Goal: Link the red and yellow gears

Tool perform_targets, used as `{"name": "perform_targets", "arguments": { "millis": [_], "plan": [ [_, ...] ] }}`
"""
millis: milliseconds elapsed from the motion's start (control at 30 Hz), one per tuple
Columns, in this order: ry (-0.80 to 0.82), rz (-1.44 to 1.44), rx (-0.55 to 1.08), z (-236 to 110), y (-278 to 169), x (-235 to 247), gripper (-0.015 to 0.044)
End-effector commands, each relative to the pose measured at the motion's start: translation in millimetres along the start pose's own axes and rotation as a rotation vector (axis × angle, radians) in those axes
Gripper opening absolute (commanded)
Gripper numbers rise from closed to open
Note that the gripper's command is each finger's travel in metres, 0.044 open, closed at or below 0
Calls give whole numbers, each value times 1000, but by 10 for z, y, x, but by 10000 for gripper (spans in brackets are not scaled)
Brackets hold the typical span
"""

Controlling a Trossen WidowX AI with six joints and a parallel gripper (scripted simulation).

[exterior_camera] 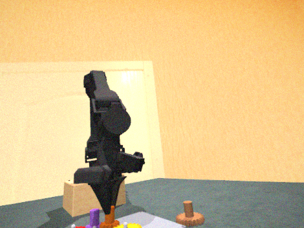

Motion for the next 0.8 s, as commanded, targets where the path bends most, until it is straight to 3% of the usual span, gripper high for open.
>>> {"name": "perform_targets", "arguments": {
  "millis": [0, 267, 767],
  "plan": [
    [-2, 108, 4, 10, 4, 2, 0],
    [-2, 220, 4, 15, -12, 4, 0],
    [-1, -112, 4, 22, 4, 2, 0]
  ]
}}
Point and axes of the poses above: the point midway between the two fingers, 35 mm back from their tips, its own z axis out along the fingers, its own x axis across the jaws, y = z × x, the point moved 7 cm from there along -z, back along the fingers, and after that the axes turned 1 degree about z, right-handed, at the moved point
